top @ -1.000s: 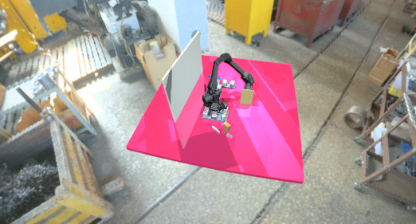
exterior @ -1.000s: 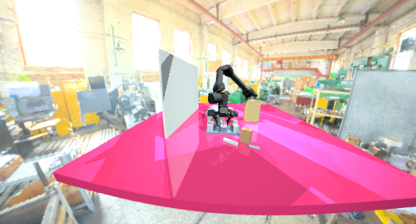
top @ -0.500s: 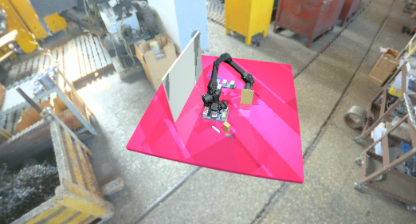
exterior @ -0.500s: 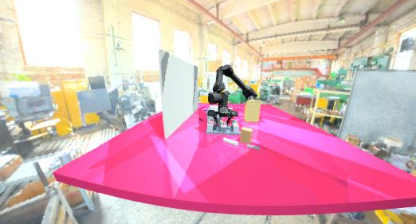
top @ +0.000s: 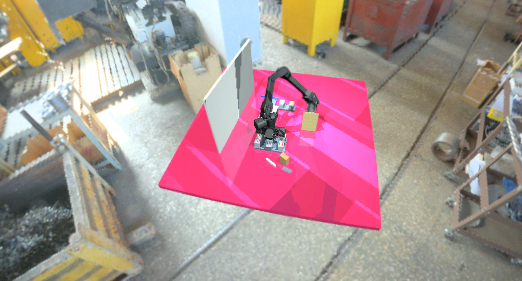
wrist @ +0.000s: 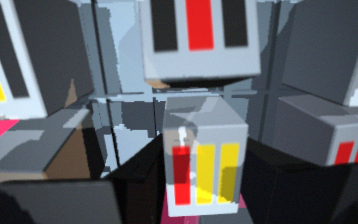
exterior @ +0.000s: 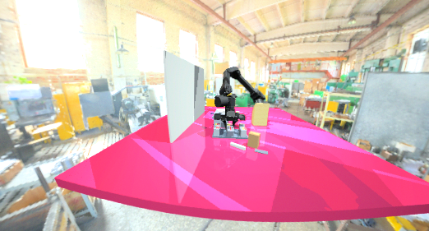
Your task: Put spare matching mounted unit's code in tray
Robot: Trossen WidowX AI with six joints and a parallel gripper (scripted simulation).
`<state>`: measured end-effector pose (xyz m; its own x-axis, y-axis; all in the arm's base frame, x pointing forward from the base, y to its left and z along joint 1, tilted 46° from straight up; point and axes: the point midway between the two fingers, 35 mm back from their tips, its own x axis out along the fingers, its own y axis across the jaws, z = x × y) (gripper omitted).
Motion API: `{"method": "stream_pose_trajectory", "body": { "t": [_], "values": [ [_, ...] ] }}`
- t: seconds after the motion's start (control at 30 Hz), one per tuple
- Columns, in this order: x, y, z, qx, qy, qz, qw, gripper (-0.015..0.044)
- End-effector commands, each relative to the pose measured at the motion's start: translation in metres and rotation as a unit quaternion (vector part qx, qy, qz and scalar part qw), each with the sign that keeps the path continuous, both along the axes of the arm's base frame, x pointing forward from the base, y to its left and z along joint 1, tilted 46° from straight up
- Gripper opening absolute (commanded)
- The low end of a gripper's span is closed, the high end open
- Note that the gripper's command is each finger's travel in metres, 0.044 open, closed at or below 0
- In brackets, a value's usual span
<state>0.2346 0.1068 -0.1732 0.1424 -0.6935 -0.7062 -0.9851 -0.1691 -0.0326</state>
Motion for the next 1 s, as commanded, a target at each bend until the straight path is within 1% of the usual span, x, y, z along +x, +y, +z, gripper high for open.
{"method": "stream_pose_trajectory", "body": {
  "t": [0.0,0.03,0.17,0.2,0.5,0.8,0.97],
  "values": [
    [0.0,0.0,0.0,0.0,-0.001,0.0,1.0,0.0128],
    [0.0,0.0,0.0,0.0,-0.001,0.0,1.0,0.0122],
    [0.0,0.0,0.0,0.0,-0.001,0.0,1.0,0.0017],
    [0.0,0.0,0.0,0.0,-0.001,0.0,1.0,0.0],
    [0.0,0.004,0.003,0.0,-0.001,0.001,1.0,0.0],
    [-0.011,0.052,0.052,-0.002,0.002,0.003,1.0,0.0],
    [-0.012,0.055,0.056,-0.002,0.002,0.003,1.0,0.0]
  ]
}}
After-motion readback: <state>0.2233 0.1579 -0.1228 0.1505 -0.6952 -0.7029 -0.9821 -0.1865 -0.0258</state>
